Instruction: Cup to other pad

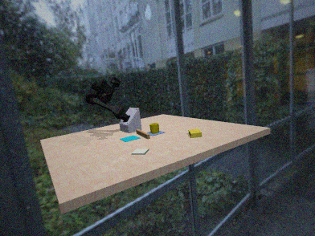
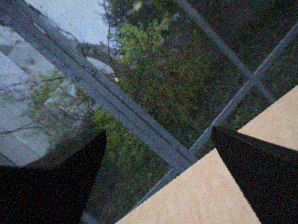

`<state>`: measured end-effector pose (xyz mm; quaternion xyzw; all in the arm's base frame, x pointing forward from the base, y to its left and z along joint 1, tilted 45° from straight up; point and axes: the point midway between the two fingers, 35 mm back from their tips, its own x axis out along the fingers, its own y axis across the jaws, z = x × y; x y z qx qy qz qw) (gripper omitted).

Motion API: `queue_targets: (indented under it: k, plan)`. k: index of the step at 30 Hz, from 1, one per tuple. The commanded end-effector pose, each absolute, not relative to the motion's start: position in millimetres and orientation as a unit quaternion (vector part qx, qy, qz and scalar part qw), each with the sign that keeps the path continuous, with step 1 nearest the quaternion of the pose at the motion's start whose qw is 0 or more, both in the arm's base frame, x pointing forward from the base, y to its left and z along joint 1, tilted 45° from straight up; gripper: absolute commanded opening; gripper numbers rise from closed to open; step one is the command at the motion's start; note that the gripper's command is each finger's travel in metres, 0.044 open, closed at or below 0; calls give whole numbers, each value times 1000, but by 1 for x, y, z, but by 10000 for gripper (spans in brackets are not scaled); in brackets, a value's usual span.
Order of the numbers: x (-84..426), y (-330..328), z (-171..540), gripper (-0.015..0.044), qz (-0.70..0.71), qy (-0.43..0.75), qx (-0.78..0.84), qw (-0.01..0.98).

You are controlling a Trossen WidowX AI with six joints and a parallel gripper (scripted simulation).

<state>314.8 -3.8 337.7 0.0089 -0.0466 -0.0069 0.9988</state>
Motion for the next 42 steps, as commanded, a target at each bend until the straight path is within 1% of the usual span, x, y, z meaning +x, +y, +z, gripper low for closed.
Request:
queue_targets:
  k: [1, 4, 9, 13, 16, 23, 28, 34, 42]
  plan:
    - [316, -4, 336, 374, -7, -43, 12, 999]
    - [329, 1, 313, 295, -7, 8, 51, 999]
    - [357, 21, 226, 167, -41, 187, 167, 967]
    - [361, 36, 159, 167, -110, 309, 237, 914]
    - [354, 44, 115, 167, -175, 377, 268, 869]
    - [324, 55, 38, 167, -336, 463, 276, 773]
    - [292, 55, -4, 167, -464, 473, 237, 711]
    - [258, 42, -31, 167, -598, 419, 151, 666]
    - [255, 43, -34, 167, -609, 411, 141, 664]
